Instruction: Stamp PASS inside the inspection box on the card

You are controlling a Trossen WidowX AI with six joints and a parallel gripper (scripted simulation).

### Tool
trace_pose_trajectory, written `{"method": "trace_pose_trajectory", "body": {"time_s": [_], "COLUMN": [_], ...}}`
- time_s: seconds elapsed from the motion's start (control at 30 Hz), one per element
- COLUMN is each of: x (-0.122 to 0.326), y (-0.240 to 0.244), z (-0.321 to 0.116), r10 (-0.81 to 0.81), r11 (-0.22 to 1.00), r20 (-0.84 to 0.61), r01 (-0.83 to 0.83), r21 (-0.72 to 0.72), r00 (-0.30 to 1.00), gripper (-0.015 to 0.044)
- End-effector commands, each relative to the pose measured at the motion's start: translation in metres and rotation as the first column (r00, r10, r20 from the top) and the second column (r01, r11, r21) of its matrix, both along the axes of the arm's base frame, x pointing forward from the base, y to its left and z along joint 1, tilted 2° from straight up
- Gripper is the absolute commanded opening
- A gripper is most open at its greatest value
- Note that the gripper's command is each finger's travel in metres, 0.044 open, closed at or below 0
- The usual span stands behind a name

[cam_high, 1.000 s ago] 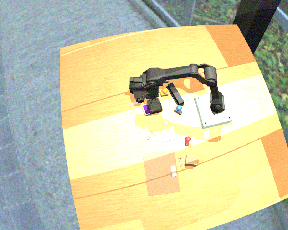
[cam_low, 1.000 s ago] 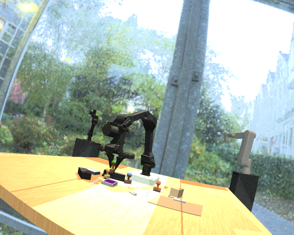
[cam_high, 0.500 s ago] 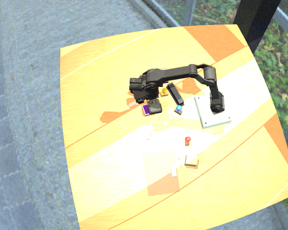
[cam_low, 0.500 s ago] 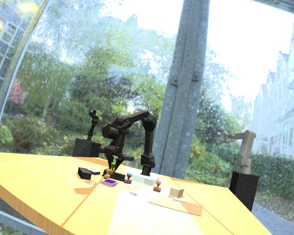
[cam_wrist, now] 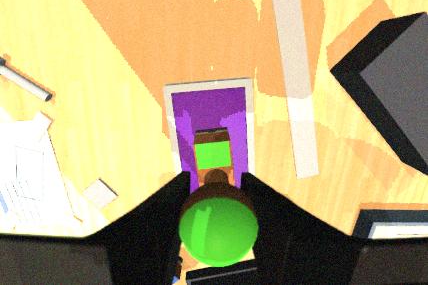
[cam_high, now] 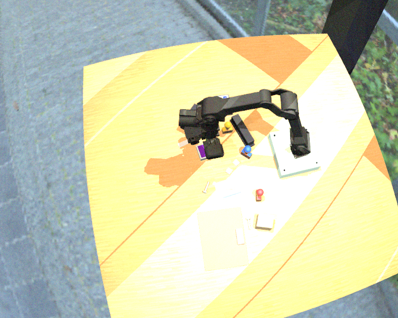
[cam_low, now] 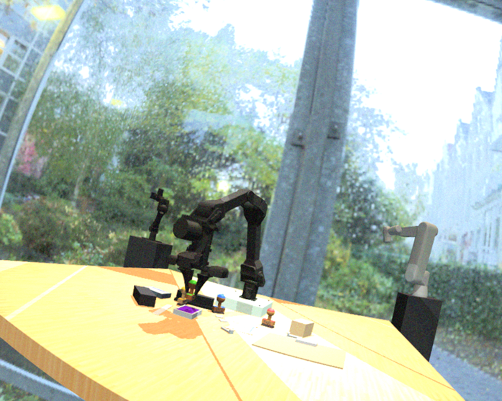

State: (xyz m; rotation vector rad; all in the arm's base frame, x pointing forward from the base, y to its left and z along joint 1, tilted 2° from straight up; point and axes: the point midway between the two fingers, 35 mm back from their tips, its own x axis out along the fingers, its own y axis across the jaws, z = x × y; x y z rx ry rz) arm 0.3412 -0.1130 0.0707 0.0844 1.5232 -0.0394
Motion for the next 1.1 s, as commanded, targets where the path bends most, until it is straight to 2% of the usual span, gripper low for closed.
{"method": "trace_pose_trajectory", "body": {"time_s": [0.0, 1.07], "x": [0.0, 0.0], "y": [0.001, 0.002], "z": [-0.004, -0.025], "r10": [0.002, 0.0], "r11": [1.0, 1.0], "r20": [-0.001, -0.001], "r01": [-0.002, 0.0], "r21": [0.004, 0.004], "r00": [1.0, 1.0], "gripper": [0.0, 0.0]}}
